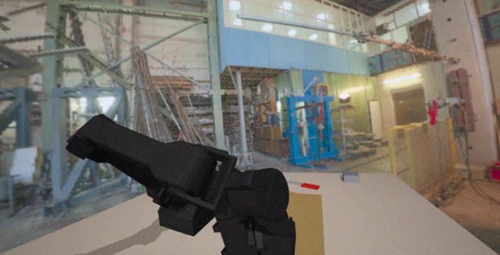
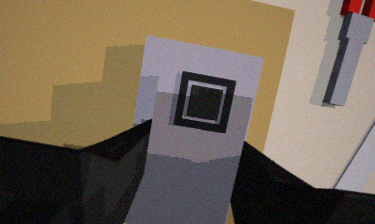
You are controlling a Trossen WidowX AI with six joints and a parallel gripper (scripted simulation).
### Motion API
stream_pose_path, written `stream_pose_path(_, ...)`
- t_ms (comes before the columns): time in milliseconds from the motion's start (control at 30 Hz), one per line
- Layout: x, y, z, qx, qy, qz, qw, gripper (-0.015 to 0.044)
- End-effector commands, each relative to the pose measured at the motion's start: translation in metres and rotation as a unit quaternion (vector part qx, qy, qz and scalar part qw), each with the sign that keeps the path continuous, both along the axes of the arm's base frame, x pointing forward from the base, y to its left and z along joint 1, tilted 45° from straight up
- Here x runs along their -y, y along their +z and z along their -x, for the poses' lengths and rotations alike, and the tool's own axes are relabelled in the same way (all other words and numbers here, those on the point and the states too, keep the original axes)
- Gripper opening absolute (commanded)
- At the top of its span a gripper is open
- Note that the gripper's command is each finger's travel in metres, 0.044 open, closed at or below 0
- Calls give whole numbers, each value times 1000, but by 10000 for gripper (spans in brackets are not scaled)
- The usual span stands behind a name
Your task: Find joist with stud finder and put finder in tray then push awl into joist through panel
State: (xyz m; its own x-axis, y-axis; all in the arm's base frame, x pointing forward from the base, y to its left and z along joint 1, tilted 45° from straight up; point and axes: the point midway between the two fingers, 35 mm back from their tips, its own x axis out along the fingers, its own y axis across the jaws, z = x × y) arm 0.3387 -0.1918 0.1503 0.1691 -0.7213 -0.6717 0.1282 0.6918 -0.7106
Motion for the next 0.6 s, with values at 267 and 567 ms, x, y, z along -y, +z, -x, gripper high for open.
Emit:
stream_pose_path(267,-22,-24,-5,-1,2,-2,1000,0)
stream_pose_path(567,-41,-43,-8,-1,2,-3,1000,0)
